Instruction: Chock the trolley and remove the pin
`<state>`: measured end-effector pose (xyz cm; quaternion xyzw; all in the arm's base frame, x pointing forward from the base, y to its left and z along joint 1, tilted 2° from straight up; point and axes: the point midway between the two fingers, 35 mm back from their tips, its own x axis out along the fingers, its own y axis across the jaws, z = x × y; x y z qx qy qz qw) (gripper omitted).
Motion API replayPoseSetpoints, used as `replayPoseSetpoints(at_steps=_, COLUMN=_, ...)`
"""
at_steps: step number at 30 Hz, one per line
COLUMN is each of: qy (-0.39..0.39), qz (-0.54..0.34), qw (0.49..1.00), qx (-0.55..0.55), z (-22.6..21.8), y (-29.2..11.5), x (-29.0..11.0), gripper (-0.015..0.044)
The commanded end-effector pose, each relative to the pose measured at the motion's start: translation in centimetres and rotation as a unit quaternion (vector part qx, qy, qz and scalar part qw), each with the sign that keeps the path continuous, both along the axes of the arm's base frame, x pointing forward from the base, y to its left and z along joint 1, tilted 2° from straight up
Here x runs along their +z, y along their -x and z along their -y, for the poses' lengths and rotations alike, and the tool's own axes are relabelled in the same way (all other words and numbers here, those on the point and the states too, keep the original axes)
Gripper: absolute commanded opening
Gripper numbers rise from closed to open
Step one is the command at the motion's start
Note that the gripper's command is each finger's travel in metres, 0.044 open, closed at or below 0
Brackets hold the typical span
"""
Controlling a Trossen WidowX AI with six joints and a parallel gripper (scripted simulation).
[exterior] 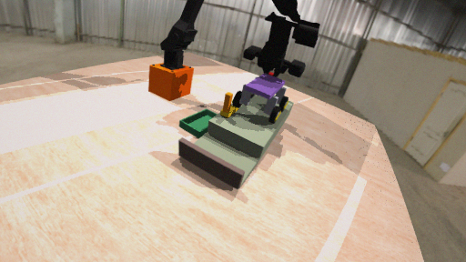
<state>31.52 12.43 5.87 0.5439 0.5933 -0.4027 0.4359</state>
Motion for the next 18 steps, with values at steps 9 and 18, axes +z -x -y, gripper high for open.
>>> replayPoseSetpoints(at_steps=9, qy=-0.001, qz=0.0, qw=1.0, qx=-0.002, z=0.2, y=0.1, x=0.9, gripper=0.0)
replayPoseSetpoints(at_steps=18, qy=-0.001, qz=0.0, qw=1.0, qx=-0.002, z=0.3, y=0.1, x=1.5, gripper=0.0)
